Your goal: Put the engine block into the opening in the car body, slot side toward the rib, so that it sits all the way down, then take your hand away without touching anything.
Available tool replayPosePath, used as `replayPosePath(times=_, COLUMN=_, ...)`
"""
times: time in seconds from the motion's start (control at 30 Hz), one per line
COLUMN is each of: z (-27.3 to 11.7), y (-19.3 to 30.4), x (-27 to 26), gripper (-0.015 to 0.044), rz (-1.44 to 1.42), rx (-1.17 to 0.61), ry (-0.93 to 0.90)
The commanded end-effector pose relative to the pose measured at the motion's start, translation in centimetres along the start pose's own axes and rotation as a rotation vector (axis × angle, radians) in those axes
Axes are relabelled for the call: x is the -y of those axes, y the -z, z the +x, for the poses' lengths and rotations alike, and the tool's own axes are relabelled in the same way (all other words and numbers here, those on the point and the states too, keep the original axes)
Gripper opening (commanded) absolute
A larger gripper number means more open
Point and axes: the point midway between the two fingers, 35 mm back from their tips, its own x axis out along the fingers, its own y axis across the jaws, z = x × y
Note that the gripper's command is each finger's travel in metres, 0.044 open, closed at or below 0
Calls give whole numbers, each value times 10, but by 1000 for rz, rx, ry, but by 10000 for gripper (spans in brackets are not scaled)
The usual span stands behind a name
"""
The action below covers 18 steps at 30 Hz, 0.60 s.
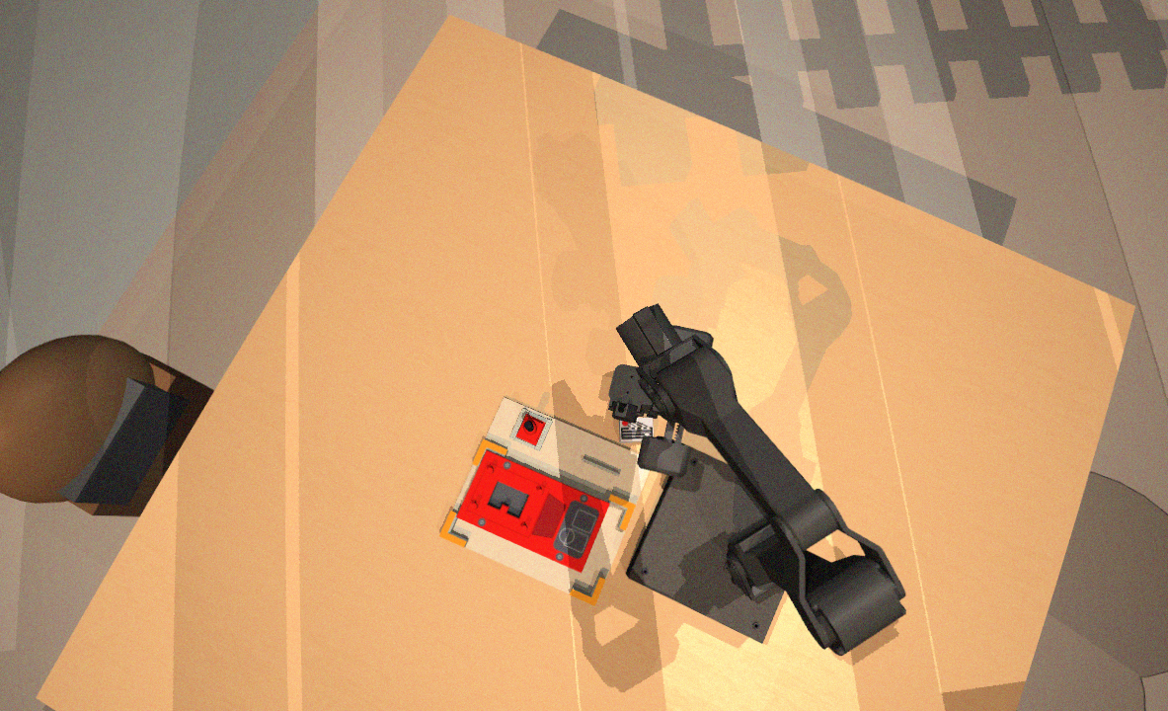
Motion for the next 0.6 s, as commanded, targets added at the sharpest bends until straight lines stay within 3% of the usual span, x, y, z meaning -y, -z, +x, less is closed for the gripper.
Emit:
replayPosePath(times=0.0, z=4, y=-19, x=-12, gripper=440, rz=-118, rx=19, ry=-40)
replayPosePath(times=0.3, z=8, y=-36, x=-31, gripper=440, rz=-257, rx=34, ry=-86)
replayPosePath(times=0.43, z=40, y=-37, x=-34, gripper=440, rz=-257, rx=34, ry=-87)
replayPosePath(times=0.57, z=43, y=-37, x=-34, gripper=440, rz=-257, rx=34, ry=-87)
